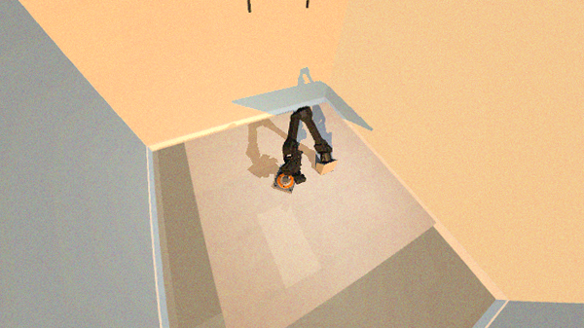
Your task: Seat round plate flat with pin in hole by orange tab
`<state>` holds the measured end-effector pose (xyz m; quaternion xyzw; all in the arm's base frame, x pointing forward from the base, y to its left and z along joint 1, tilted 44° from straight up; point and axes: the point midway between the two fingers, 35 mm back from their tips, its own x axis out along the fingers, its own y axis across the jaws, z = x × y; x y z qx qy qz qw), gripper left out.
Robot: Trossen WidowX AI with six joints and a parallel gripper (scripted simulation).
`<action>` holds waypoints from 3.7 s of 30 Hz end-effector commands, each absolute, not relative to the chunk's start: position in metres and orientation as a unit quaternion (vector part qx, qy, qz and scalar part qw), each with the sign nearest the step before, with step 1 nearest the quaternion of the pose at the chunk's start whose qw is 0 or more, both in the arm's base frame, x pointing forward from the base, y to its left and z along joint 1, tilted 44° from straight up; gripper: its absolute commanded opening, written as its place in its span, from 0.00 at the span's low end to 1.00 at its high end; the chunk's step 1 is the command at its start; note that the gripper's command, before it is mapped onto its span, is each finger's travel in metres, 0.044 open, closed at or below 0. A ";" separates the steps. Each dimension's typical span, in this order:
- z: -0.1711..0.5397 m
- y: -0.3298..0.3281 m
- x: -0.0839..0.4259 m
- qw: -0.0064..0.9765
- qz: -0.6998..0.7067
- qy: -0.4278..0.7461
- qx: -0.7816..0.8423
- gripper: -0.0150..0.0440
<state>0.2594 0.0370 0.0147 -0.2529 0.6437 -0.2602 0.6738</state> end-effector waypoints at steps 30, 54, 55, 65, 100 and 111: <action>-0.014 -0.007 0.252 0.662 -0.255 0.650 -0.273 0.25; -0.003 -0.020 0.251 0.662 -0.255 0.650 -0.274 0.25; -0.002 -0.020 0.251 0.662 -0.255 0.650 -0.274 0.25; 0.005 -0.027 0.253 0.662 -0.255 0.650 -0.274 0.25; 0.019 -0.041 0.267 0.662 -0.256 0.649 -0.274 0.25; 0.024 -0.045 0.276 0.662 -0.256 0.649 -0.274 0.25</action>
